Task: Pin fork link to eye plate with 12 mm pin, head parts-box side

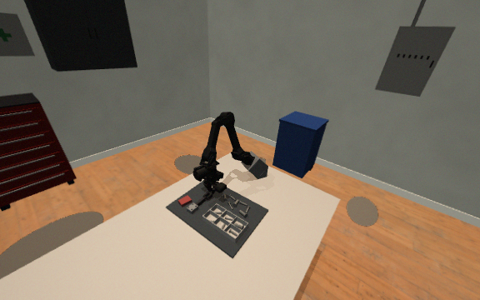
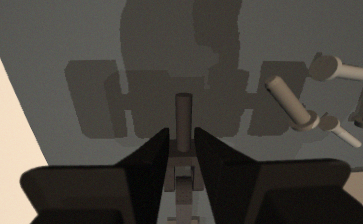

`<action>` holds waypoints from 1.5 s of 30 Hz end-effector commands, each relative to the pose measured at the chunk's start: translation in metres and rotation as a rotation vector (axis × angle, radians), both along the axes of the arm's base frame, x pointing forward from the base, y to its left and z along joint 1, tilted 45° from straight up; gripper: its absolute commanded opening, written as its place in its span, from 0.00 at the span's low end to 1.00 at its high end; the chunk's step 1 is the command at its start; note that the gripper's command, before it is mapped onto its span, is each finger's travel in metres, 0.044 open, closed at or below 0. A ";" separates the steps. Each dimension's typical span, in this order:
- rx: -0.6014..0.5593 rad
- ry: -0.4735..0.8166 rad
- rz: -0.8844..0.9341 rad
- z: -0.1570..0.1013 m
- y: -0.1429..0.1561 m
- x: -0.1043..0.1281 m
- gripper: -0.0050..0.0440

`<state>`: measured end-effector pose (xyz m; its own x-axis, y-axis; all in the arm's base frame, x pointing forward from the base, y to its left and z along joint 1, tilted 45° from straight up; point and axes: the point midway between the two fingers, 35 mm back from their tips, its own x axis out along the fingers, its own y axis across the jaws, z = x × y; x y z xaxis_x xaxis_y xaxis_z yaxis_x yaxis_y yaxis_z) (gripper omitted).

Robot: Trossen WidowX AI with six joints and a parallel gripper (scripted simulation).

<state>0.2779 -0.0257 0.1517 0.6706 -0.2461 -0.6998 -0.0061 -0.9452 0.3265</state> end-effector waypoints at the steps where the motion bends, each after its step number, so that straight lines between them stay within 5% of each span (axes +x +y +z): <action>1: 0.000 0.010 0.003 -0.004 0.000 0.000 0.31; 37: 0.000 0.010 0.003 0.017 0.006 -0.019 0.31; 41: 0.000 0.010 0.003 0.009 0.005 -0.025 0.11; 45: 0.000 0.010 0.003 0.001 0.002 -0.036 0.10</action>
